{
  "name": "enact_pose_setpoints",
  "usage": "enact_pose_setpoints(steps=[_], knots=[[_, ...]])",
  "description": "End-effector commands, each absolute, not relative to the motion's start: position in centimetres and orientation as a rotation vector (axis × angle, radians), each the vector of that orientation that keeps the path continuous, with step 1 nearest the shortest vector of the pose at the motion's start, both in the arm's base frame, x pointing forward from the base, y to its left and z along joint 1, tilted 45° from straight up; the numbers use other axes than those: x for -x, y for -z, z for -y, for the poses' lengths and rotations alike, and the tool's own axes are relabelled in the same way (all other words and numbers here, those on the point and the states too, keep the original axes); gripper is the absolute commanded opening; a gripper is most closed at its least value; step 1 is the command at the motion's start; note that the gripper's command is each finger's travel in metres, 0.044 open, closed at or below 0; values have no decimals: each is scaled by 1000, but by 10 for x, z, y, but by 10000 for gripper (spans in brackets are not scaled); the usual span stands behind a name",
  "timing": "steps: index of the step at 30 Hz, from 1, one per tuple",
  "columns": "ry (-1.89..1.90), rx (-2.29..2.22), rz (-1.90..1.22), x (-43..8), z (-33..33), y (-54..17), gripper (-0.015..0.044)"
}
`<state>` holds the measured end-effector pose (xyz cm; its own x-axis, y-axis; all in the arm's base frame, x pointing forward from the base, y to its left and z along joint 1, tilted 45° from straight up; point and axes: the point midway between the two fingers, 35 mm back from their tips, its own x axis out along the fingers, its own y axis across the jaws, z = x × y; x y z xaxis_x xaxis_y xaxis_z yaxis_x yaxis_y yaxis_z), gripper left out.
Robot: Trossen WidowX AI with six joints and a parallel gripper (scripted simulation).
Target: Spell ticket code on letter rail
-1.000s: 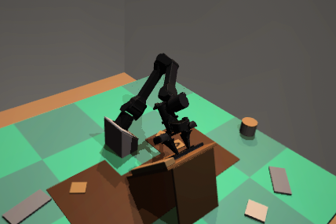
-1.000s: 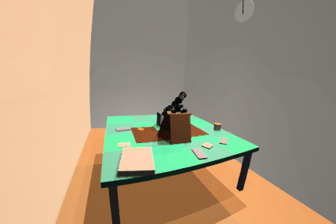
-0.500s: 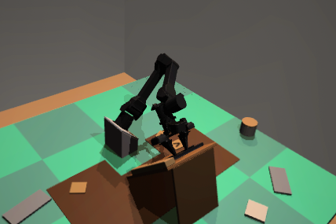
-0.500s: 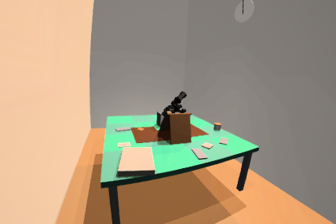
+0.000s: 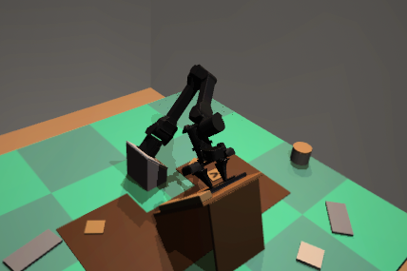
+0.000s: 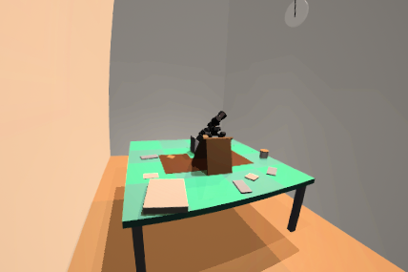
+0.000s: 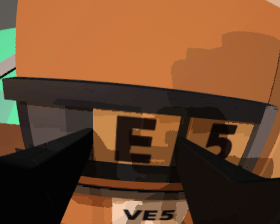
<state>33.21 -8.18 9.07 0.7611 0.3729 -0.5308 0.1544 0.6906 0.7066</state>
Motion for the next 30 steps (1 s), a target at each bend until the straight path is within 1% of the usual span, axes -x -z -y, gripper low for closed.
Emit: enact_pose_setpoints(steps=[1, 30], knots=[[-140, -813, -713, -328, 84, -94, 295], [-139, -812, -715, -310, 95, -104, 295]])
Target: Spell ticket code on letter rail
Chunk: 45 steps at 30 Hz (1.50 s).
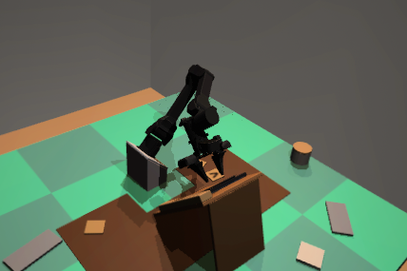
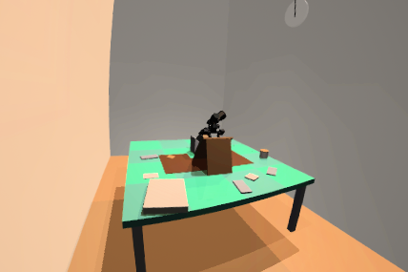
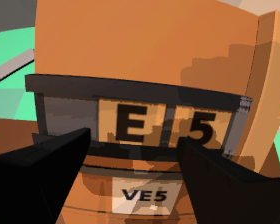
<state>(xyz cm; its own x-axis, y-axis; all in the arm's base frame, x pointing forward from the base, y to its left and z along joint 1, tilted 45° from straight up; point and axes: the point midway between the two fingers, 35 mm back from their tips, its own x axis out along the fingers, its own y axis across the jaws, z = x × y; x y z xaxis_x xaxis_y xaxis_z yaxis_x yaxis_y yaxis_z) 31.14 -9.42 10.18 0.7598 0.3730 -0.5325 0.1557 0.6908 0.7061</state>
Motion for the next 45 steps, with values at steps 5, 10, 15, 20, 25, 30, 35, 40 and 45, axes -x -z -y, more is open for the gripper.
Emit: enact_pose_setpoints(steps=[5, 10, 15, 20, 25, 30, 35, 40, 45], knots=[[-139, -812, -715, -307, 96, -105, 295], [-139, -813, -715, -304, 97, -107, 295], [-139, -813, -715, -302, 98, -109, 295], [-139, -813, -715, -301, 99, -111, 295], [-133, -817, -718, -300, 99, -110, 269], [-133, -817, -718, -300, 99, -110, 138], [-133, -817, -718, -300, 99, -110, 6], [-133, -817, -718, -300, 99, -110, 0], [-133, -817, -718, -300, 99, -110, 0]])
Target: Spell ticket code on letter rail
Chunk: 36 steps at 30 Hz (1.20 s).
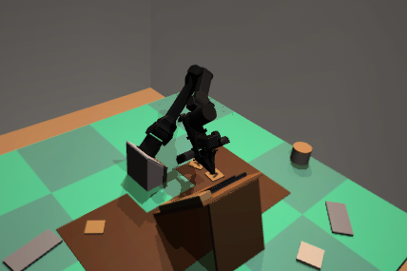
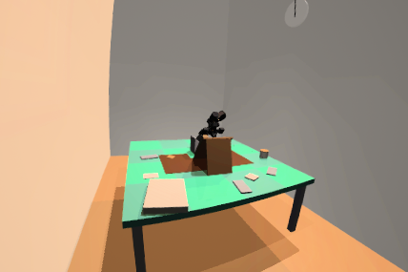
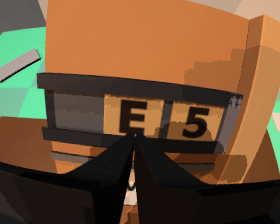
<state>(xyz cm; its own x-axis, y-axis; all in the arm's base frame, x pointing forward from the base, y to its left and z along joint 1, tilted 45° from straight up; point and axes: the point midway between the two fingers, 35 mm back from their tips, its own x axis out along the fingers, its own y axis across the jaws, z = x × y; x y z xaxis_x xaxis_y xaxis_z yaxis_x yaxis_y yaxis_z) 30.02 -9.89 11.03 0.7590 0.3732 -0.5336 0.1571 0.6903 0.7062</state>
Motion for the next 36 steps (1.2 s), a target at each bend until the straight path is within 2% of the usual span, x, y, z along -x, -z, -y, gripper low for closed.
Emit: enact_pose_setpoints(steps=[1, 19, 36], knots=[[-134, -817, -724, -301, 99, -110, 0], [-419, -762, -1342, -334, 81, -136, 0], [-436, -760, -1365, -336, 79, -135, 0]])
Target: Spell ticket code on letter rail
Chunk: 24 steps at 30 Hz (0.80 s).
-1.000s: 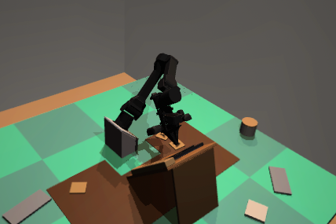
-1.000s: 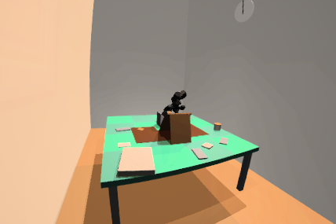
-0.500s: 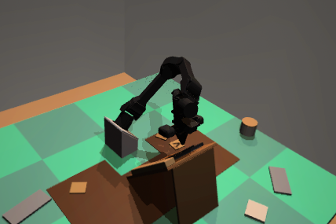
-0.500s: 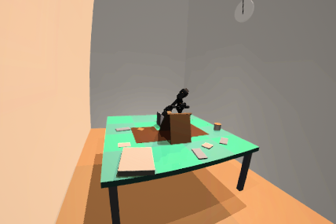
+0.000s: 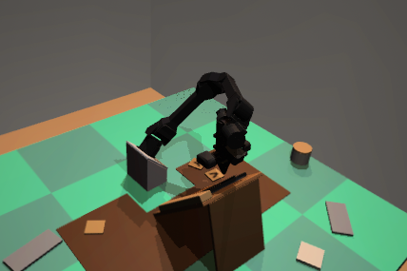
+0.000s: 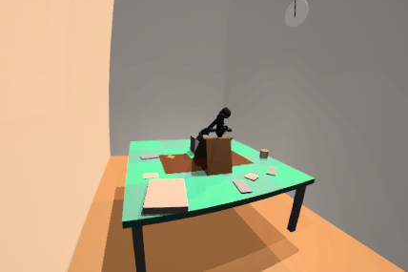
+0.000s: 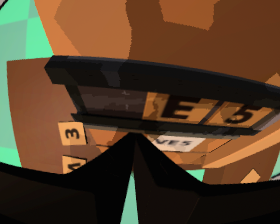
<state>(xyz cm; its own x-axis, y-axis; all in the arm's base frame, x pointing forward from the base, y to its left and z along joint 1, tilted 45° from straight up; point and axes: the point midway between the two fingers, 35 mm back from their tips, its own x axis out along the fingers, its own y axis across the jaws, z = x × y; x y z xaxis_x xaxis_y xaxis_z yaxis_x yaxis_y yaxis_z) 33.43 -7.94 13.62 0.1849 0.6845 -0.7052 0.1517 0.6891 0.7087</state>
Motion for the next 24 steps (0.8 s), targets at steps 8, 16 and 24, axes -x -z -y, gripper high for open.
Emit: enact_pose_setpoints(steps=[8, 16, 24], knots=[[-437, -760, -1364, -339, 78, -133, 0], [-437, -759, -1364, -342, 76, -131, 0], [-437, -759, -1364, -346, 74, -130, 0]])
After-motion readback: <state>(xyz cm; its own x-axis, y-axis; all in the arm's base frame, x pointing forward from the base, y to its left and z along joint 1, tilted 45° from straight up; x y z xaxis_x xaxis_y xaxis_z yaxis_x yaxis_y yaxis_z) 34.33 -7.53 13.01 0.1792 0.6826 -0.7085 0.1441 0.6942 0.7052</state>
